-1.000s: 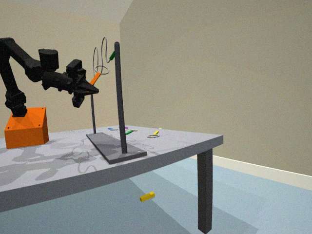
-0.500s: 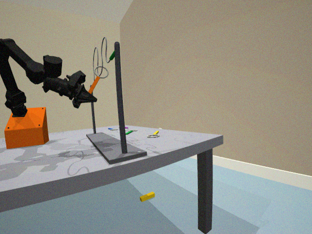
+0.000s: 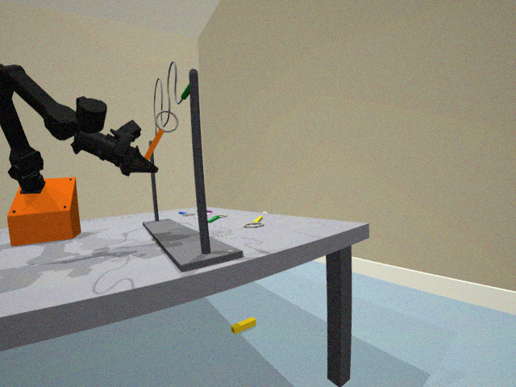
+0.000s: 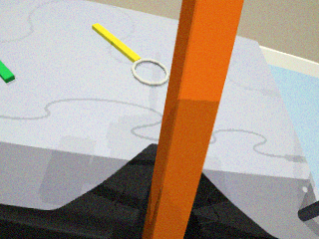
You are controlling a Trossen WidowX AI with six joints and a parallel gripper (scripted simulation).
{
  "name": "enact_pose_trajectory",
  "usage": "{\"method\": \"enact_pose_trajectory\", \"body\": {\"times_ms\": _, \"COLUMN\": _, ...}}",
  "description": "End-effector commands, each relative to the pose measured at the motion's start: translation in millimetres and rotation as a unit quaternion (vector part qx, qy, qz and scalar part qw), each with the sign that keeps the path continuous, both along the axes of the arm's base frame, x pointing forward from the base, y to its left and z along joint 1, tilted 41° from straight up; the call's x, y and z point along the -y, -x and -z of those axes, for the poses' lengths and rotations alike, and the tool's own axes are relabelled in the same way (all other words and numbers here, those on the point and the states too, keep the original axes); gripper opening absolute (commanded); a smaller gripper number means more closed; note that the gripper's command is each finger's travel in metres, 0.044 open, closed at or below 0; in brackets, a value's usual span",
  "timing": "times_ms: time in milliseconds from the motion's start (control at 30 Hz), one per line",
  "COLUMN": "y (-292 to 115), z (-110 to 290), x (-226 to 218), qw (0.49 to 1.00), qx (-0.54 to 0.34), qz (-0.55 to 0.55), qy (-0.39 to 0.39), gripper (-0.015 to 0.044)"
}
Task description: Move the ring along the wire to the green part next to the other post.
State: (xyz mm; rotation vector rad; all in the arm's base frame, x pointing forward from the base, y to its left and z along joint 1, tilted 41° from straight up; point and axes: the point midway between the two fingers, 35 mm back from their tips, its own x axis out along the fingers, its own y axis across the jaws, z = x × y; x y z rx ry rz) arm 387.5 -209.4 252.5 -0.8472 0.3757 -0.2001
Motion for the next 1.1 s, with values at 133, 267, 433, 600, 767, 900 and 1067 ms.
{"method": "enact_pose_trajectory", "body": {"times_ms": 133, "y": 2.2, "z": 13.0, "x": -9.0, "qw": 1.000, "qx": -0.005, "qz": 0.003, "qy": -0.026, "gripper": -0.0150}}
{"method": "enact_pose_trajectory", "body": {"times_ms": 267, "y": 2.7, "z": 17.0, "x": -13.2, "qw": 0.999, "qx": -0.005, "qz": 0.004, "qy": -0.032, "gripper": -0.0150}}
{"method": "enact_pose_trajectory", "body": {"times_ms": 433, "y": 3.2, "z": 21.7, "x": -18.0, "qw": 0.999, "qx": -0.005, "qz": 0.004, "qy": -0.039, "gripper": -0.0150}}
{"method": "enact_pose_trajectory", "body": {"times_ms": 600, "y": 3.8, "z": 26.6, "x": -23.2, "qw": 0.999, "qx": -0.005, "qz": 0.005, "qy": -0.047, "gripper": -0.0150}}
{"method": "enact_pose_trajectory", "body": {"times_ms": 767, "y": 4.4, "z": 32.2, "x": -29.2, "qw": 0.998, "qx": -0.006, "qz": 0.005, "qy": -0.060, "gripper": -0.0150}}
{"method": "enact_pose_trajectory", "body": {"times_ms": 900, "y": 5.1, "z": 37.4, "x": -35.0, "qw": 0.997, "qx": -0.008, "qz": 0.005, "qy": -0.076, "gripper": -0.0150}}
{"method": "enact_pose_trajectory", "body": {"times_ms": 1067, "y": 6.1, "z": 44.9, "x": -44.2, "qw": 0.995, "qx": -0.011, "qz": 0.005, "qy": -0.104, "gripper": -0.0150}}
